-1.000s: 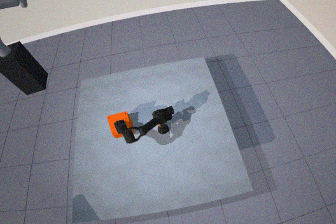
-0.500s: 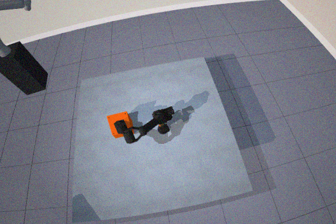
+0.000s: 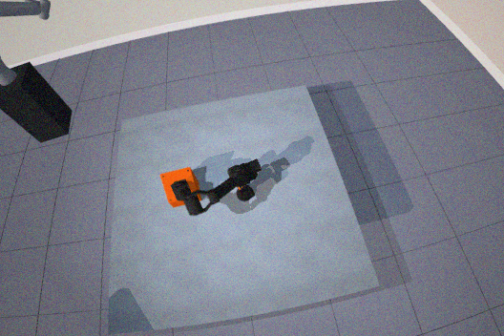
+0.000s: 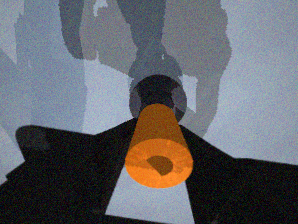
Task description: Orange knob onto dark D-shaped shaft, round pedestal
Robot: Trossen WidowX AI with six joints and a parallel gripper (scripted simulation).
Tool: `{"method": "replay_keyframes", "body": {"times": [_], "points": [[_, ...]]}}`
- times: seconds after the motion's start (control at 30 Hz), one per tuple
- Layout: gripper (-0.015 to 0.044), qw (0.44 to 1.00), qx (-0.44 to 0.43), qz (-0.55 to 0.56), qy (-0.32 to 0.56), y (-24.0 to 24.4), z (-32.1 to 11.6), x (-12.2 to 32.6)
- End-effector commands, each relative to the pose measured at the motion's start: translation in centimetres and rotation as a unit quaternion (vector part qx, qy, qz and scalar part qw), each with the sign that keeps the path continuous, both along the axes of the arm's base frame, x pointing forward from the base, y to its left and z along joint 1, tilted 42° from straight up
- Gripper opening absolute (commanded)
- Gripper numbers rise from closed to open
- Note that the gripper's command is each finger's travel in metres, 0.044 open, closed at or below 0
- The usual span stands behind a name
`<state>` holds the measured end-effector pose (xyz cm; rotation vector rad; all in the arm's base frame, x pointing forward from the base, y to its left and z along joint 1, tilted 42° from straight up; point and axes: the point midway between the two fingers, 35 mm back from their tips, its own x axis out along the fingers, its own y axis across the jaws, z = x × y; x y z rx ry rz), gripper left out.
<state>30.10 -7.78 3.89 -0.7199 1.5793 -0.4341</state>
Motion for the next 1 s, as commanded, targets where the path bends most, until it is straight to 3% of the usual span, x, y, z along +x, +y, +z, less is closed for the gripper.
{"method": "replay_keyframes", "body": {"times": [0.0,0.97], "points": [[0.0000,0.998,0.000,0.049,0.039,0.12,0.31,0.17],[0.0000,0.998,0.000,0.053,0.042,0.03,0.23,0.24]]}}
